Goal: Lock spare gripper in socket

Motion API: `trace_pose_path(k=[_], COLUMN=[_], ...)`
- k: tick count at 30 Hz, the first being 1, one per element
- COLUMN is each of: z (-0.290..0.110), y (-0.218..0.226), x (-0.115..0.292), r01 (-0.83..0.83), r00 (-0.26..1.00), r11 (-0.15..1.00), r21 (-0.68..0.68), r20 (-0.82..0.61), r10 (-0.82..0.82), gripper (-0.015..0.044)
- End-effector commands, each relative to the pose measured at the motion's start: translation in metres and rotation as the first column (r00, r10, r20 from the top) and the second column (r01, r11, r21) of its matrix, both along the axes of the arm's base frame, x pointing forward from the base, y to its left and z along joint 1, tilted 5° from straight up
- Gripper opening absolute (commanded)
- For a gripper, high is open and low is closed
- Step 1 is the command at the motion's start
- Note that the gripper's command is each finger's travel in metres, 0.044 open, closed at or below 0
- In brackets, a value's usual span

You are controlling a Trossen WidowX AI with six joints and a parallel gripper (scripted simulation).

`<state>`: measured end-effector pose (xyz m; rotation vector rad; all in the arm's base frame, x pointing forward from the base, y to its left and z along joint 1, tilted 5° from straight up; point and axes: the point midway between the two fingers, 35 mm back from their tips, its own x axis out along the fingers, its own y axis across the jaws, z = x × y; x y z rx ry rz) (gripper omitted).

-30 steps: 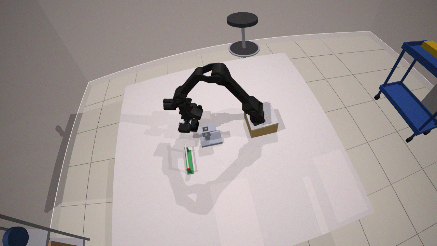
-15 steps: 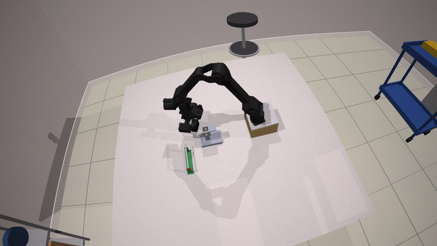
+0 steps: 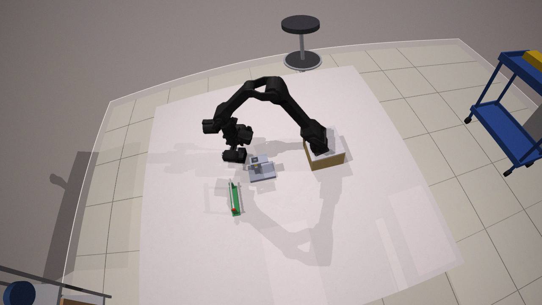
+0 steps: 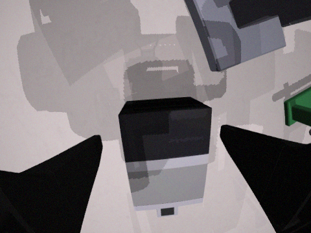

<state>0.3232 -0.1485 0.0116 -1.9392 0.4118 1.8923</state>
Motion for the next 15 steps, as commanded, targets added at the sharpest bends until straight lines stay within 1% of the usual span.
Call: trace_pose_path(k=[1,15], z=[0.011,0.028], y=[-0.001,0.004], x=[-0.001,-0.013], r01=[0.0,0.006], r00=[1.0,0.999], r11=[1.0,1.0], r21=[-0.001,0.023], r20=[0.002,-0.046], r10=[0.0,-0.005], gripper=[0.044,0.044])
